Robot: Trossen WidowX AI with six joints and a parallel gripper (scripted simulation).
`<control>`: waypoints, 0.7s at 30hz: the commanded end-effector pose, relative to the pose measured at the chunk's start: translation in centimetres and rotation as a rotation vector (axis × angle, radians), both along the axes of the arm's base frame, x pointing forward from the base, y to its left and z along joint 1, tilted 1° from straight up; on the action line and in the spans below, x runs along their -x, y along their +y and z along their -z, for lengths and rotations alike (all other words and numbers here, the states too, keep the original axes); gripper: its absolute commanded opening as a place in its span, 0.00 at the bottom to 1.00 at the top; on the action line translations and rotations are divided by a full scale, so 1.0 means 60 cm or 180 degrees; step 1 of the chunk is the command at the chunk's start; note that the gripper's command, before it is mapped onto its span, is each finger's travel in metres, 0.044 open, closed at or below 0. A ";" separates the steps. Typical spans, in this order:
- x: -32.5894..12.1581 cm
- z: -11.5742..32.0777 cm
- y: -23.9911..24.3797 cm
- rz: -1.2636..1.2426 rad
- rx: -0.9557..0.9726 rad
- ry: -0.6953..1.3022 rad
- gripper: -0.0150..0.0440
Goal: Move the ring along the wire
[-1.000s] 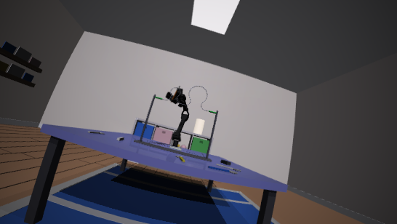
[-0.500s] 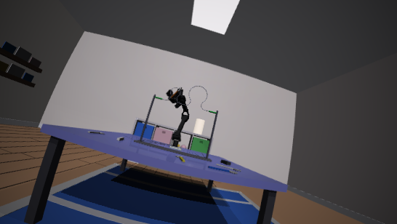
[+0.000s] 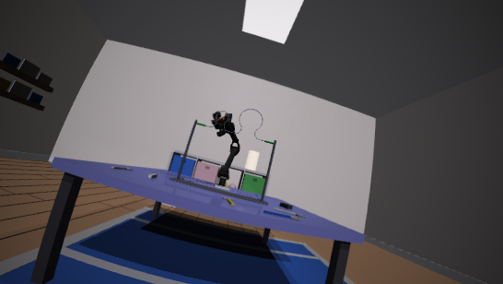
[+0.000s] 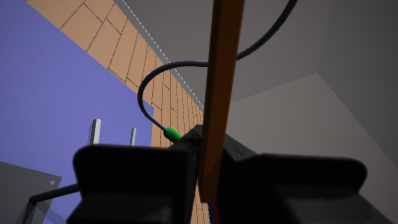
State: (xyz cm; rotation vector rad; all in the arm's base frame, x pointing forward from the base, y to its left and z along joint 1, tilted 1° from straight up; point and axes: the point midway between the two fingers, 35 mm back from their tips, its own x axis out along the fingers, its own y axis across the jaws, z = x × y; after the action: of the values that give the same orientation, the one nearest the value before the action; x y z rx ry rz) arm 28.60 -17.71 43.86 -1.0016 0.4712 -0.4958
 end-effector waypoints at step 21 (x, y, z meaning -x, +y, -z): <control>0.004 -0.052 -0.017 0.0030 0.1755 0.0240 0.00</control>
State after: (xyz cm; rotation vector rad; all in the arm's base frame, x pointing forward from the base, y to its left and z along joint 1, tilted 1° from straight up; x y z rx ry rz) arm 28.36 -18.68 46.81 -1.4835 0.4184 -0.6043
